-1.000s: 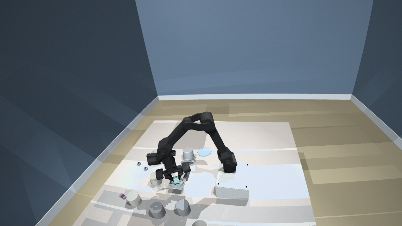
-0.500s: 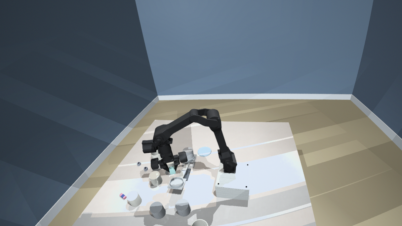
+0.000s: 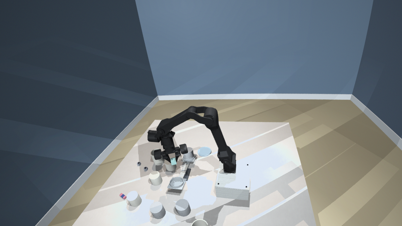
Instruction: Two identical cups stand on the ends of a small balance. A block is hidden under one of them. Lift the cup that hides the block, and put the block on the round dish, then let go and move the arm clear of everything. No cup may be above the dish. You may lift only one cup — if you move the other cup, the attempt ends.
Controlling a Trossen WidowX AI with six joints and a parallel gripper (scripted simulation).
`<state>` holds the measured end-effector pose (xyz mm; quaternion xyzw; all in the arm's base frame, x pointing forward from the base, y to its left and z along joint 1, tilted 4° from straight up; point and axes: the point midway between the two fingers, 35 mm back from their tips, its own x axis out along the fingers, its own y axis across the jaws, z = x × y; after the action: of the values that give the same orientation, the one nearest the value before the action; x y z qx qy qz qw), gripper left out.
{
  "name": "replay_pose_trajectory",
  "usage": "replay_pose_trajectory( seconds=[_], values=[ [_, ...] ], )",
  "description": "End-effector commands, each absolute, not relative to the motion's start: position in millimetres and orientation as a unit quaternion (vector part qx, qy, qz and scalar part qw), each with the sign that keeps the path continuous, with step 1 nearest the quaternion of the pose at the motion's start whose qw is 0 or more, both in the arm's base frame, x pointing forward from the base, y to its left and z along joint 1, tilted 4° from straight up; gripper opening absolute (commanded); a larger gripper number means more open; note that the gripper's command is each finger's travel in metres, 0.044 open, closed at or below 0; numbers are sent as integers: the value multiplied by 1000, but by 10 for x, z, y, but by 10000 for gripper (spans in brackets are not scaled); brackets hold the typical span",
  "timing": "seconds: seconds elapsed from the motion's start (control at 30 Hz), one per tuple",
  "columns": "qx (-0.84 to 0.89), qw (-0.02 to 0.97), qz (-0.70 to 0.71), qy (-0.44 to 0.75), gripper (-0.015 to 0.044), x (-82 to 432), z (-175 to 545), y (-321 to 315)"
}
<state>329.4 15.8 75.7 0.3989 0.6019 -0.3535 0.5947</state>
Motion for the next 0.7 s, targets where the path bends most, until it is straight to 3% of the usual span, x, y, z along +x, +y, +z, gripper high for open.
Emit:
replay_pose_trajectory(
  seconds=[0.0, 0.67],
  values=[
    [394, 597, -356, 602, 0, 3300, 681, -59],
    [380, 610, -348, 602, 0, 3220, 386, -1002]
  ],
)
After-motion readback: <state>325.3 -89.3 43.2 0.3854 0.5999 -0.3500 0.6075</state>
